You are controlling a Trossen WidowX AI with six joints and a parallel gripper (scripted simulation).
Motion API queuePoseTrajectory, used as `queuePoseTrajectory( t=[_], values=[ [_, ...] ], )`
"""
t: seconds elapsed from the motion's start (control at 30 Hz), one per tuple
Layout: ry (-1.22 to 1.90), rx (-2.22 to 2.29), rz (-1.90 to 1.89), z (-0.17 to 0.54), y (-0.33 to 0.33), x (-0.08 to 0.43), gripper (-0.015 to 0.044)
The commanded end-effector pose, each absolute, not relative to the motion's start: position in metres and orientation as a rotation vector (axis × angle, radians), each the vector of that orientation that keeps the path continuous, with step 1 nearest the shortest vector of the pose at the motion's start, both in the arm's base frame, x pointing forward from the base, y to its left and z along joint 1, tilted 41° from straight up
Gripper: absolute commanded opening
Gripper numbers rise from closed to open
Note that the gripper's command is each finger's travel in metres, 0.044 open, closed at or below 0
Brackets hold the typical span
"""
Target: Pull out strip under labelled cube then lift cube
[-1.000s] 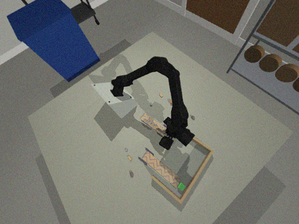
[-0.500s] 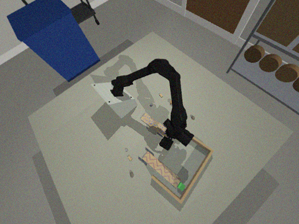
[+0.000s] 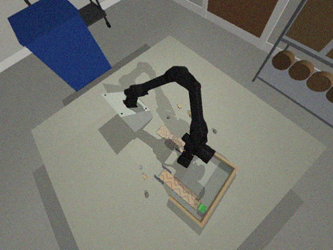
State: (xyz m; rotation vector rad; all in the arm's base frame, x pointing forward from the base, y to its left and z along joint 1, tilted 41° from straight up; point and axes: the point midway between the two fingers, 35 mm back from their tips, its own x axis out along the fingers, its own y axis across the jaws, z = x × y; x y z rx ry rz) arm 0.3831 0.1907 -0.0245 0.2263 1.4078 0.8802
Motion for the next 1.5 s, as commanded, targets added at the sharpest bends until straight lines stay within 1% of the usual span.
queuePoseTrajectory(
  t=[0.0,0.07,0.17,0.2,0.7,0.93,1.37,1.47],
  values=[
    [1.407,0.226,0.880,-0.024,0.191,0.383,0.0105],
    [1.407,0.226,0.880,-0.024,0.191,0.383,0.0092],
    [1.407,0.226,0.880,-0.024,0.190,0.383,0.0013],
    [1.408,0.226,0.880,-0.023,0.189,0.381,0.0000],
    [1.417,0.228,0.874,-0.002,0.146,0.332,0.0000],
    [1.417,0.228,0.874,-0.002,0.144,0.328,0.0000],
    [1.420,0.229,0.873,-0.009,0.130,0.284,0.0000],
    [1.420,0.229,0.873,-0.009,0.130,0.282,0.0000]
  ],
)
